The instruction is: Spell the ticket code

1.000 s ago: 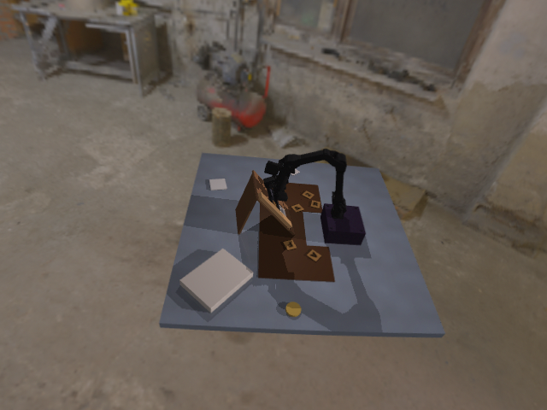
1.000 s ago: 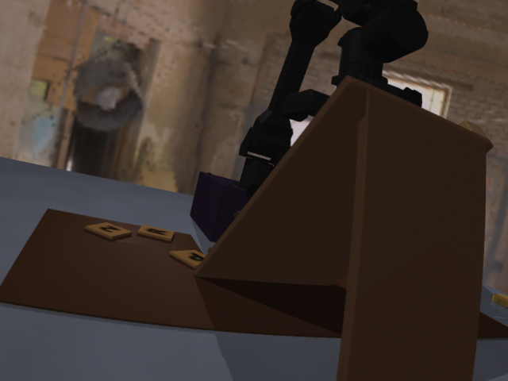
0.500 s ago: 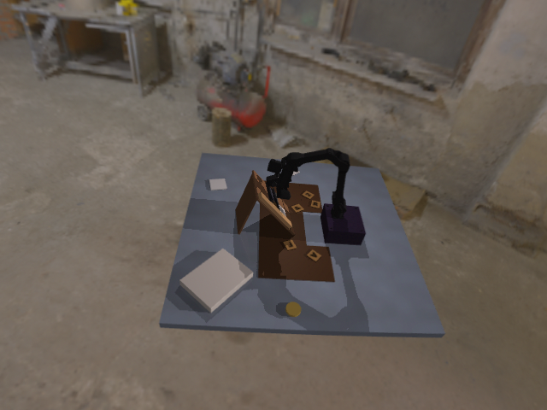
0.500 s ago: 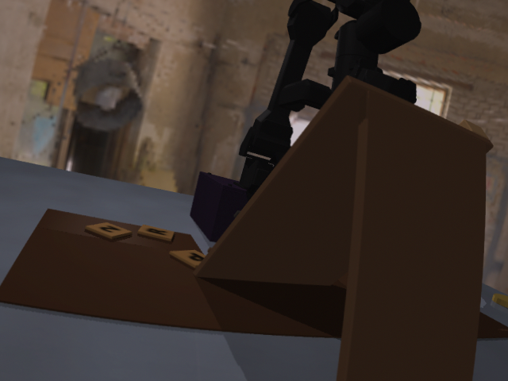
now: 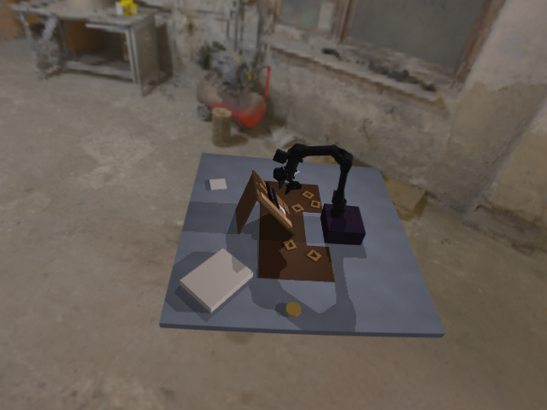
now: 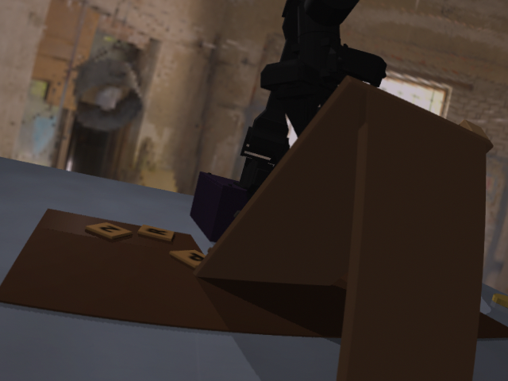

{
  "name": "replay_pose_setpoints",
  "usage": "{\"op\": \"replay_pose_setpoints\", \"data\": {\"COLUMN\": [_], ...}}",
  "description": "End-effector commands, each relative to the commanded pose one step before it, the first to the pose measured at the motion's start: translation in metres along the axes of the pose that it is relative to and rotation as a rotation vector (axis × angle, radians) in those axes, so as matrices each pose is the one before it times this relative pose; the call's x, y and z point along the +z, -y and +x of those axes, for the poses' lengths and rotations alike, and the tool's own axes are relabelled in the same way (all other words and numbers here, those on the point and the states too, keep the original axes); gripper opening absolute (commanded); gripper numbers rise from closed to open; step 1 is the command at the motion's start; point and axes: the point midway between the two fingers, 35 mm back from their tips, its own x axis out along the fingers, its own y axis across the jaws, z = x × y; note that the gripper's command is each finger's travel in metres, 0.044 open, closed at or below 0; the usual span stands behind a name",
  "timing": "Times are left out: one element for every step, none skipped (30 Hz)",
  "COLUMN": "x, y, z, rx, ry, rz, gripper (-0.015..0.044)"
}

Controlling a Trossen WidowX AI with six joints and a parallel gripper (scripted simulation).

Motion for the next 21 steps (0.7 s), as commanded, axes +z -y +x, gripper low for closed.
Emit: {"op": "replay_pose_setpoints", "data": {"x": [-0.02045, -0.00212, -0.00169, -0.00121, -0.00071, -0.00018, -0.00003, 0.00011, 0.00024, 0.00036, 0.00048, 0.00058, 0.00066, 0.00074, 0.00039, 0.00009, 0.00000, 0.00000, 0.00000, 0.00000, 0.00000], "y": [0.00614, -0.00101, -0.00119, -0.00136, -0.00146, -0.00080, -0.00076, -0.00071, -0.00065, -0.00058, -0.00050, -0.00040, -0.00028, -0.00016, -0.00002, 0.00000, 0.00000, 0.00000, 0.00000, 0.00000, 0.00000], "z": [-0.04886, -0.00752, -0.00758, -0.00752, -0.00742, -0.00434, -0.00421, -0.00421, -0.00421, -0.00423, -0.00427, -0.00428, -0.00427, -0.00424, -0.00211, -0.00045, 0.00000, 0.00000, 0.00000, 0.00000, 0.00000], "rx": [0.01498, -0.00839, -0.01164, -0.01423, -0.01664, -0.01111, -0.01167, -0.01252, -0.01336, -0.01427, -0.01521, -0.01600, -0.01666, -0.01716, -0.00875, -0.00189, 0.00000, 0.00000, 0.00000, 0.00000, 0.00000], "ry": [0.18522, 0.02703, 0.02625, 0.02539, 0.02436, 0.01331, 0.01243, 0.01182, 0.01111, 0.01035, 0.00955, 0.00858, 0.00752, 0.00639, 0.00277, 0.00056, 0.00000, 0.00000, 0.00000, 0.00000, 0.00000], "rz": [-0.4457, -0.0699, -0.0701, -0.0702, -0.0702, -0.0409, -0.0399, -0.0400, -0.0400, -0.0403, -0.0408, -0.0410, -0.0410, -0.0408, -0.0203, -0.0044, 0.0000, 0.0000, 0.0000, 0.0000, 0.0000], "gripper": [0.0368, 0.0394, 0.0420, 0.0440, 0.0440, 0.0440, 0.0440, 0.0440, 0.0440, 0.0440, 0.0440, 0.0440, 0.0440, 0.0440, 0.0440, 0.0440, 0.0440, 0.0440, 0.0440, 0.0440, 0.0440]}}
